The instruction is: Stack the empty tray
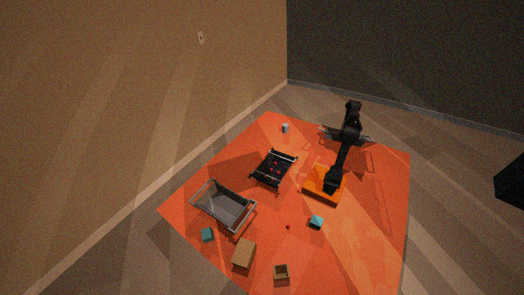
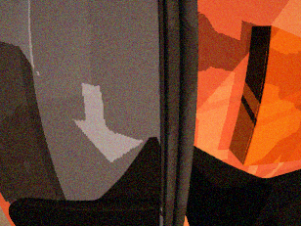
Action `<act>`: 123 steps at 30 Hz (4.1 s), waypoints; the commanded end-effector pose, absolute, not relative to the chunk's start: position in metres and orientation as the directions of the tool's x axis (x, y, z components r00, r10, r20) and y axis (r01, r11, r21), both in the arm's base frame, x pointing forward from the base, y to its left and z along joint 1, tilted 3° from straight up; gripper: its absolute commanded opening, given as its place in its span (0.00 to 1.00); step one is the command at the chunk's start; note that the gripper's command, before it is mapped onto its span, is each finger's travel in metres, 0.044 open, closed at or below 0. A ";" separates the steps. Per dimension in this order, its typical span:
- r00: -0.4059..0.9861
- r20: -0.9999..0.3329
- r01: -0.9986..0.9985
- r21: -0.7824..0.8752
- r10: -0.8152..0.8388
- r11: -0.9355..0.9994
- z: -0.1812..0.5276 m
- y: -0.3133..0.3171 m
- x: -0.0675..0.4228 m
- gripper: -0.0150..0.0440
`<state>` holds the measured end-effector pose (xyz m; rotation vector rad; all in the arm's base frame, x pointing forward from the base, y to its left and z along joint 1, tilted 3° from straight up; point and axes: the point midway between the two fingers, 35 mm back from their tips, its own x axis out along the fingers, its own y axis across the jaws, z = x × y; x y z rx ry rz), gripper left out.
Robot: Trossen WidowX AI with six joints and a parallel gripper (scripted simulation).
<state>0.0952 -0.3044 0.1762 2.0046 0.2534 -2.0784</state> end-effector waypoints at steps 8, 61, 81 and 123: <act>-0.019 -0.996 0.286 0.074 -0.083 -0.955 0.185 -0.308 0.097 0.25; 0.000 -0.998 0.643 0.051 -0.067 -0.764 0.178 -0.248 0.211 0.25; 0.005 -0.998 0.809 0.038 -0.058 -0.586 0.174 -0.191 0.265 0.25; 0.005 -0.999 0.993 0.010 -0.046 -0.114 0.165 -0.040 0.327 0.25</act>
